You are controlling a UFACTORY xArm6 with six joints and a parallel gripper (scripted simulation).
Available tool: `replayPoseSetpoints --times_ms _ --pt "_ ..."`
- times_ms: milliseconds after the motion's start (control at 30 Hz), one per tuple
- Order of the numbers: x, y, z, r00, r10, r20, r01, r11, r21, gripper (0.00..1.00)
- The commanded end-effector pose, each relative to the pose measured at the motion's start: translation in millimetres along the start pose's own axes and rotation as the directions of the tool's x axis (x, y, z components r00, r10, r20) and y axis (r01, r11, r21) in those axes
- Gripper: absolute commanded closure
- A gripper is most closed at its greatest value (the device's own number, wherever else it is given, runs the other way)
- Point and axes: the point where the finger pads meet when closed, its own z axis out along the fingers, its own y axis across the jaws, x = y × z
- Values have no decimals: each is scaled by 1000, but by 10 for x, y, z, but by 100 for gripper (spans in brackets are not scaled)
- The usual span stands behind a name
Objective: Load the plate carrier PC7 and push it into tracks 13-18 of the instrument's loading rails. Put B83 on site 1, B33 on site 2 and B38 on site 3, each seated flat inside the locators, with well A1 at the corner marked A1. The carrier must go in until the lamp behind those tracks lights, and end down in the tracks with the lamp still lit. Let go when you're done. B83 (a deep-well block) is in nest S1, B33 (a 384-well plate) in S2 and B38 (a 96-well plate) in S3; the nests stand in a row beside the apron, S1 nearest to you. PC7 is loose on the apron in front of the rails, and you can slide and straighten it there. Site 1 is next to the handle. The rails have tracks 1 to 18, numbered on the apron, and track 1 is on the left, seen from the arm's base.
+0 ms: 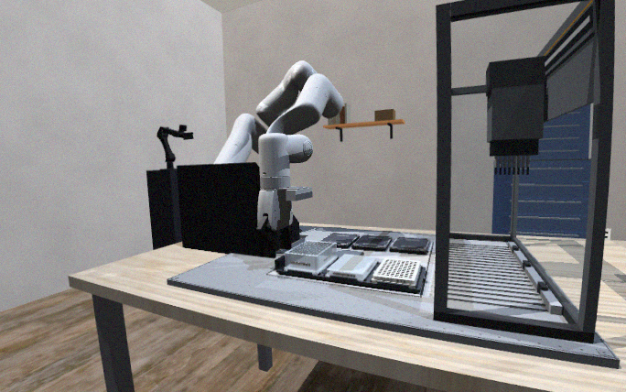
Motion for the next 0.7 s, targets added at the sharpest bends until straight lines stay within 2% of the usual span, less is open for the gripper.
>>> replayPoseSetpoints --times_ms 0,667 --pt "12 6 -5 1000 -1 -2 1 1000 -2 18" --pt "12 6 96 1000 -1 -2 1 1000 -2 18"
